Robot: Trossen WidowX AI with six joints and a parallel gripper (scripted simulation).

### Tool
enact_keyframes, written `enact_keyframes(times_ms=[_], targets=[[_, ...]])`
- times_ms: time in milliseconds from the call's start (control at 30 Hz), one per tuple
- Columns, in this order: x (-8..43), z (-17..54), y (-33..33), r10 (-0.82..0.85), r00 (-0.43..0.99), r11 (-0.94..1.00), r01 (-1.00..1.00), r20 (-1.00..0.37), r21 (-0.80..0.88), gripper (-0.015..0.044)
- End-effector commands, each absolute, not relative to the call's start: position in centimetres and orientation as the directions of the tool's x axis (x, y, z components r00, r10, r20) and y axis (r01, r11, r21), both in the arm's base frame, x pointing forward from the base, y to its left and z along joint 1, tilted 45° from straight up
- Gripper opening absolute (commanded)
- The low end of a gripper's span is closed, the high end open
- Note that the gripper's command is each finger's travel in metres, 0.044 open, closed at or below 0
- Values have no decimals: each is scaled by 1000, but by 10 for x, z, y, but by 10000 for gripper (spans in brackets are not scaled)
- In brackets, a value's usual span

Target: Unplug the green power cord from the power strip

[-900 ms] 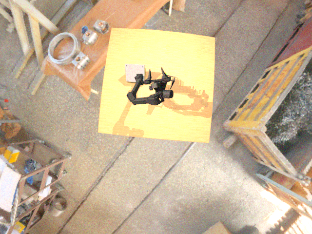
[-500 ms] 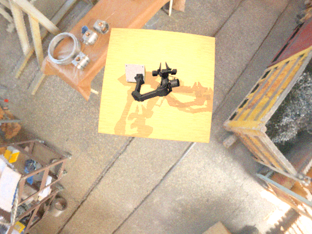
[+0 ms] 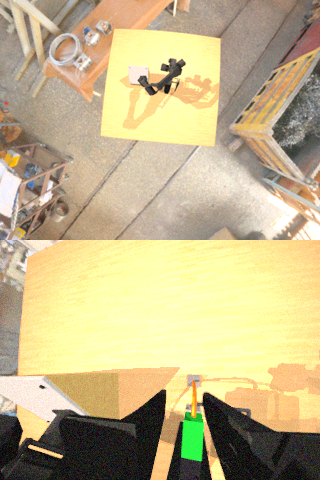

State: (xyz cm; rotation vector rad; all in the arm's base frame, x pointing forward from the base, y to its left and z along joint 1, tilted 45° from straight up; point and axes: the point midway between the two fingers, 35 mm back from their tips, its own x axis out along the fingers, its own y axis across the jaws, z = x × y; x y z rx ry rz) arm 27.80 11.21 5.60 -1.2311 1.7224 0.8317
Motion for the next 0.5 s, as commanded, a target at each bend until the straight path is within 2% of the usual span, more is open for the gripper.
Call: enact_keyframes(times_ms=[0,67,467], targets=[[279,31,85,-653,-97,217,-974,-751,-64,160],[280,28,81,-695,-74,192,-978,-715,-85,160],[278,31,78,-695,-75,192,-978,-715,-85,160]])
